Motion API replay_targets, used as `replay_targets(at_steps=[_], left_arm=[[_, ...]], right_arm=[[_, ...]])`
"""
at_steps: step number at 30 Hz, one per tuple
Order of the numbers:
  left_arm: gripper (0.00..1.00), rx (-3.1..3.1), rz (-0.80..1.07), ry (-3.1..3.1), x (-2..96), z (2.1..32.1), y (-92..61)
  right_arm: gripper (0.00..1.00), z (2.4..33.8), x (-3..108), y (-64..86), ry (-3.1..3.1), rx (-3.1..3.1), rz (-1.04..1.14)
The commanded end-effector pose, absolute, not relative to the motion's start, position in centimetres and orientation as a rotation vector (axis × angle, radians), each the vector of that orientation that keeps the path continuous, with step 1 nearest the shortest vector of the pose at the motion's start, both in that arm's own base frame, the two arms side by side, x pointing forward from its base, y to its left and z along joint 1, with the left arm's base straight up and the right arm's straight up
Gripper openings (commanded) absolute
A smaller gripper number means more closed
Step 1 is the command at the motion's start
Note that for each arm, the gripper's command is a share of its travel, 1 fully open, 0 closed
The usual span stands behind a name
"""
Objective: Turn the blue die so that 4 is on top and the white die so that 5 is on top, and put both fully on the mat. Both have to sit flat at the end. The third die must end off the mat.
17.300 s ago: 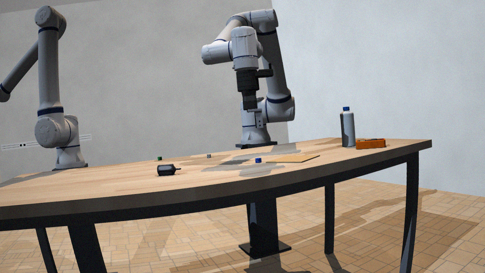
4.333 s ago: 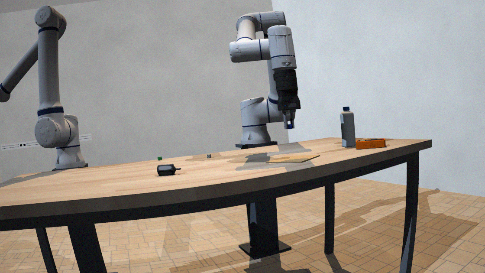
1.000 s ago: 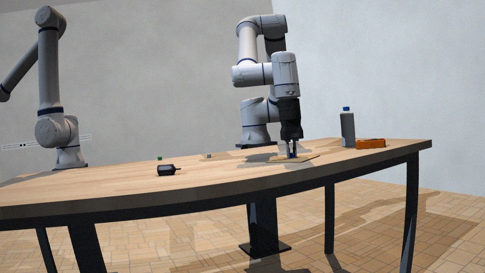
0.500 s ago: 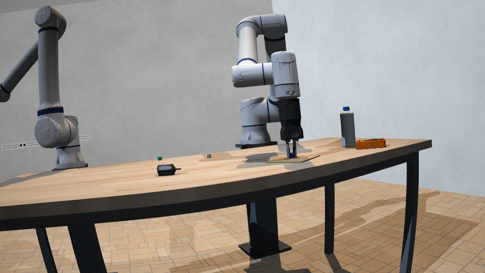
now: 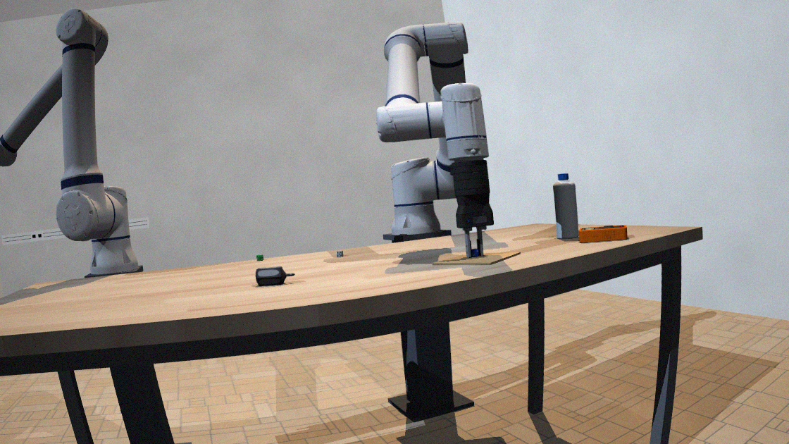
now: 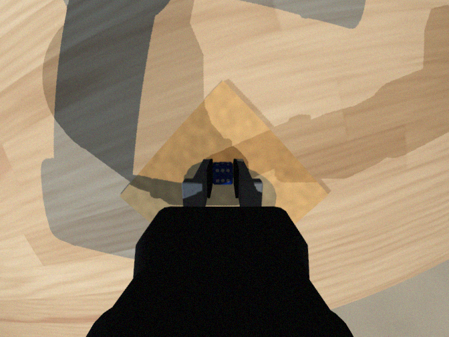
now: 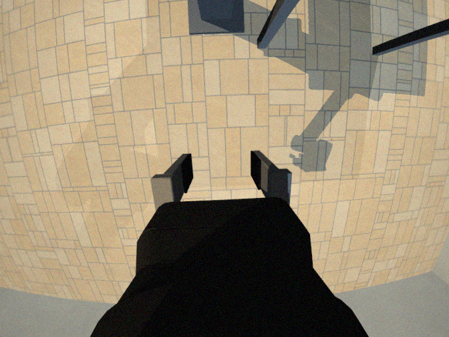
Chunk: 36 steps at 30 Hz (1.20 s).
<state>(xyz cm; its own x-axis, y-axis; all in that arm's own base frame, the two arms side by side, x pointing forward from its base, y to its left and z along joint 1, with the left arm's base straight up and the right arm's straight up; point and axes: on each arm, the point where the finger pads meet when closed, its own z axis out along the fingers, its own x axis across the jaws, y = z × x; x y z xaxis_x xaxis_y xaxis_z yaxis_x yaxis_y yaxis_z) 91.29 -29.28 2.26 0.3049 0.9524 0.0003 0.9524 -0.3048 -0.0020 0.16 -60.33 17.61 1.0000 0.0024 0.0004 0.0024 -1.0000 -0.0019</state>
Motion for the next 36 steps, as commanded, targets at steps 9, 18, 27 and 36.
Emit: replay_targets(at_steps=[9, 18, 27, 36], left_arm=[[0.64, -2.538, 0.0, -1.852, 91.4, 2.4, -29.3], [0.64, -2.538, 0.0, -1.852, 91.4, 2.4, -29.3], [0.64, -2.538, 0.0, -1.852, 91.4, 3.8, -29.3], [0.64, -2.538, 0.0, -1.852, 91.4, 8.5, -29.3]], right_arm=[[1.0, 17.7, 0.1, -60.4, -0.004, -3.141, 0.0], [1.0, 17.7, 0.1, -60.4, -0.004, -3.141, 0.0], [1.0, 17.7, 0.1, -60.4, -0.004, -3.141, 0.0], [1.0, 17.7, 0.1, -60.4, -0.004, -3.141, 0.0]])
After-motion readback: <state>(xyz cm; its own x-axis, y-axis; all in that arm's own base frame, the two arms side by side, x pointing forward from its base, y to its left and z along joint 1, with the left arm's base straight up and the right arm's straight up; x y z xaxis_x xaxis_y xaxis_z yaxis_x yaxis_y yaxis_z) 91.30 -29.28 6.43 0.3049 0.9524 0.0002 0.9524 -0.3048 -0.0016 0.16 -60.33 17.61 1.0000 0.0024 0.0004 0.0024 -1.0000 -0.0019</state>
